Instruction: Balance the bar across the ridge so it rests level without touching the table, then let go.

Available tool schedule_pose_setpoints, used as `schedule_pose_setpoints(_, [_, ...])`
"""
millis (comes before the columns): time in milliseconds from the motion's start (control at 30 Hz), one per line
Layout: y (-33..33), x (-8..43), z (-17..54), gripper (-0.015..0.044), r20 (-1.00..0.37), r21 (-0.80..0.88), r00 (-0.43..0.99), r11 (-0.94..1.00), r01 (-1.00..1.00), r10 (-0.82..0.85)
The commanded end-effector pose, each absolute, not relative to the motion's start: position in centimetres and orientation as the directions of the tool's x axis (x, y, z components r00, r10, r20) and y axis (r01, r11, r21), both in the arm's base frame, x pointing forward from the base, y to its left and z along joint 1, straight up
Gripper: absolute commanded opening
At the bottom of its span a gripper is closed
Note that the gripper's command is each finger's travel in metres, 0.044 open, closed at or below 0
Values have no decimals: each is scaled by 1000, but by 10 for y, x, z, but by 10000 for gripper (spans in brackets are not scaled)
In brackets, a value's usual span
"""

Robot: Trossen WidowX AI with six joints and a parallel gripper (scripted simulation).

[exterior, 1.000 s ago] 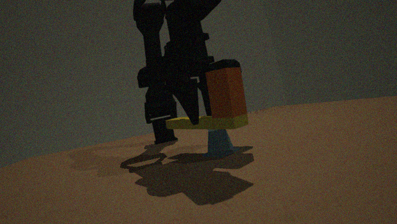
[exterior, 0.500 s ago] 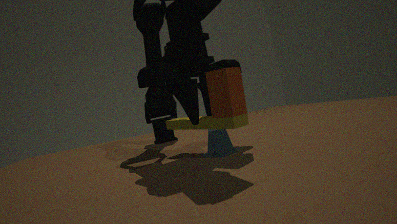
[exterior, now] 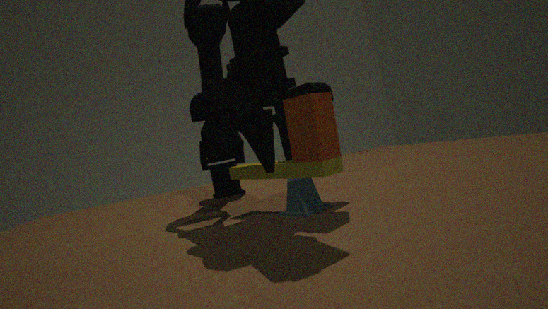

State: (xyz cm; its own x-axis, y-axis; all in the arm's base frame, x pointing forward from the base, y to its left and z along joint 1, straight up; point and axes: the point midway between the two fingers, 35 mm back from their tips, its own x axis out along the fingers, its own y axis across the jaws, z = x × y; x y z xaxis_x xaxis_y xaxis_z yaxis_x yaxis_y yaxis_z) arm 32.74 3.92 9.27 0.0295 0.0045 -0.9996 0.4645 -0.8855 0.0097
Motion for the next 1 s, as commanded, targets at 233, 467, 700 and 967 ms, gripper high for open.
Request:
schedule_pose_setpoints(233, [39, 326, 89, 0, -1000, 9, 25, -888, 460, 3])
schedule_pose_setpoints(467, [39, 326, 88, 0, -1000, 9, 25, -888, 460, 3])
schedule_pose_setpoints(700, [39, 326, 88, 0, -1000, 9, 25, -888, 460, 3])
schedule_pose_setpoints(967, [39, 326, 87, 0, -1000, 9, 25, -888, 460, 3])
